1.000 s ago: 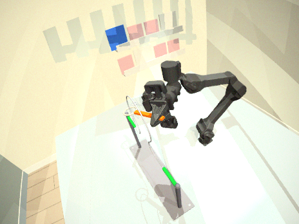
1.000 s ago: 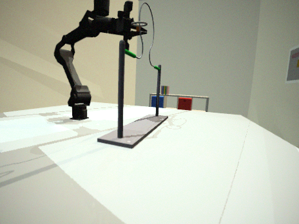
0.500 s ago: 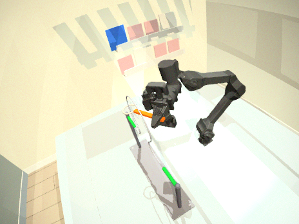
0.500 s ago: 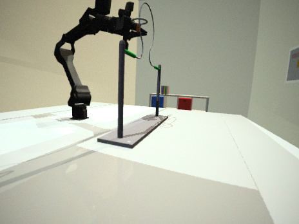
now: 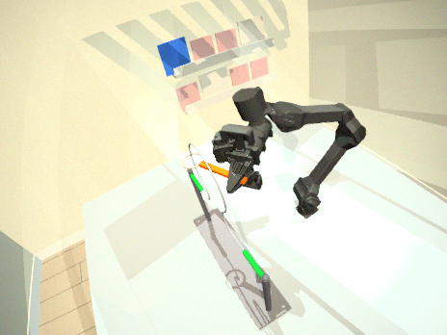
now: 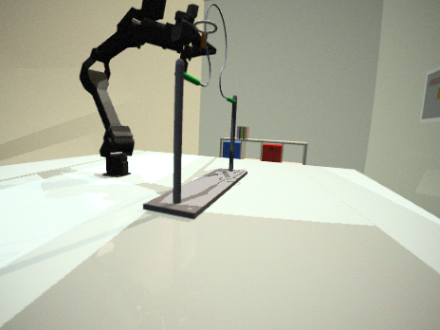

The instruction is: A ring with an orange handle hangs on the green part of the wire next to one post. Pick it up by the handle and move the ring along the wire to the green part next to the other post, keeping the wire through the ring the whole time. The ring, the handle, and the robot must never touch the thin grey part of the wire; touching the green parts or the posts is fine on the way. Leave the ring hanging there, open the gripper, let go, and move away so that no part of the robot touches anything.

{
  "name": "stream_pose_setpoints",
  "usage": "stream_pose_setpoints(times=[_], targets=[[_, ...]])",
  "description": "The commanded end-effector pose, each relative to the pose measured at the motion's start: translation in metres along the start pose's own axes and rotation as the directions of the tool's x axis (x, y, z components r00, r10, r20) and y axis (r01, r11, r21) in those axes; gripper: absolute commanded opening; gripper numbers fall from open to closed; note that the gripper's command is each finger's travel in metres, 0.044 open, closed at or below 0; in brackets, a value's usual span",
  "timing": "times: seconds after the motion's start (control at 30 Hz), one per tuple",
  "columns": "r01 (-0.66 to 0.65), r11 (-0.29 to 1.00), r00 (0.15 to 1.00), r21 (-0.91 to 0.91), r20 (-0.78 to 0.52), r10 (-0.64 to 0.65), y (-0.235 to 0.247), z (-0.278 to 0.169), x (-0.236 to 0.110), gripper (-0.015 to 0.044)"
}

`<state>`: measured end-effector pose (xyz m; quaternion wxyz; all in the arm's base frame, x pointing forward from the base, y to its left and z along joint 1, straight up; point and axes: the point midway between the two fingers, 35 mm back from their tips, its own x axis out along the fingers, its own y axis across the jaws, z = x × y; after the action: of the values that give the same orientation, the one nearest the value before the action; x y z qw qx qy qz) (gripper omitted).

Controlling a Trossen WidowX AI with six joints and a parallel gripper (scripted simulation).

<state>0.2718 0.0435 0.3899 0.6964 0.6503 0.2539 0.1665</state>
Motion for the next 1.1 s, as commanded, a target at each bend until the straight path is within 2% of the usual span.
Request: stream_pose_setpoints(times=[0.0,1.07], targets=[[0.01,0.999,1.0,-0.035,0.008,-0.009,0.0029,0.0002,-0.0007,-0.015],[0.162,0.957,0.987,-0.239,0.059,-0.152,-0.0059,0.0014,-0.0003,-0.015]])
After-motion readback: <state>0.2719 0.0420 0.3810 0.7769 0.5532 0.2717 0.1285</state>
